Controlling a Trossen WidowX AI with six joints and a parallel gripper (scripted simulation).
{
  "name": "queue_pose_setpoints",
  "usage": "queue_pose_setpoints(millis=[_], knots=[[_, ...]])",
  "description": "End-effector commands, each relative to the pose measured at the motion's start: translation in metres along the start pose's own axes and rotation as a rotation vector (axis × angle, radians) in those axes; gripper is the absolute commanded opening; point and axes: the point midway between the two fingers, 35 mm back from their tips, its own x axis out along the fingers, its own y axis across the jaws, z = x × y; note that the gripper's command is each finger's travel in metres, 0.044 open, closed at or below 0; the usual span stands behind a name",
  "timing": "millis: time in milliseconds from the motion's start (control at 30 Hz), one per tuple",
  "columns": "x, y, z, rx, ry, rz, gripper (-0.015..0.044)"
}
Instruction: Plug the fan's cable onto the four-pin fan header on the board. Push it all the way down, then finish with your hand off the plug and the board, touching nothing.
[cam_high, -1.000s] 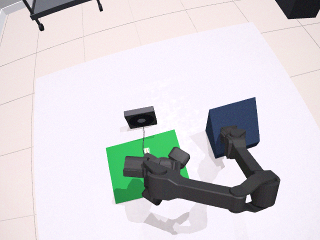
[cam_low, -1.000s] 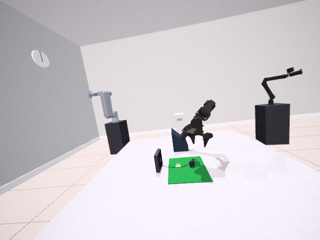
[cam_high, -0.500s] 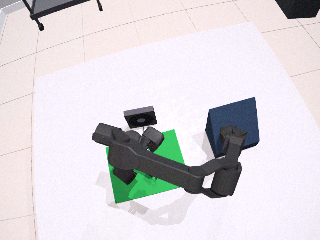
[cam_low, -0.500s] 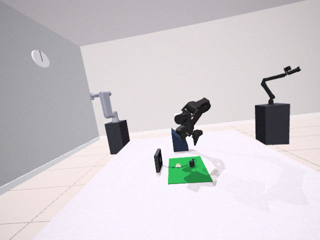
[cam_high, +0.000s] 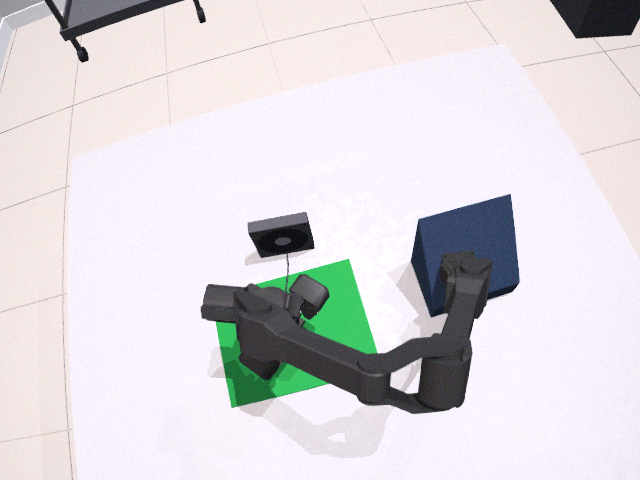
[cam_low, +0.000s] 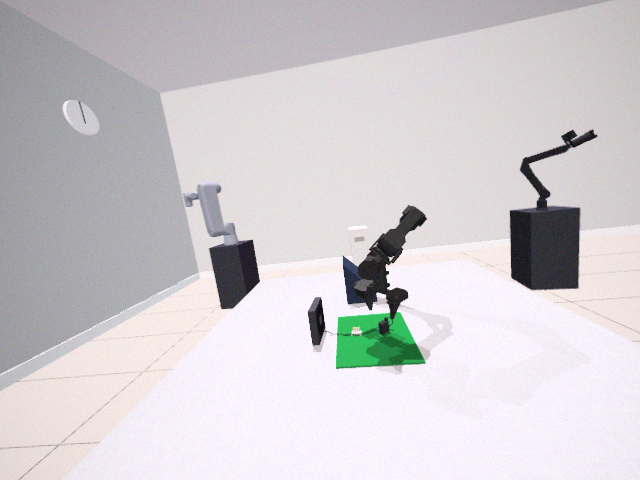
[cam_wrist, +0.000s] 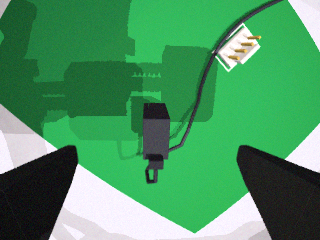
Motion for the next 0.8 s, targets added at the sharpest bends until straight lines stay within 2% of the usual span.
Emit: queue_pose_setpoints(millis=[0, 767], knots=[[0.008, -0.001, 0.000, 0.010, -0.003, 0.014, 0.0440], [0.040, 0.000, 0.001, 0.010, -0.003, 0.015, 0.0440]])
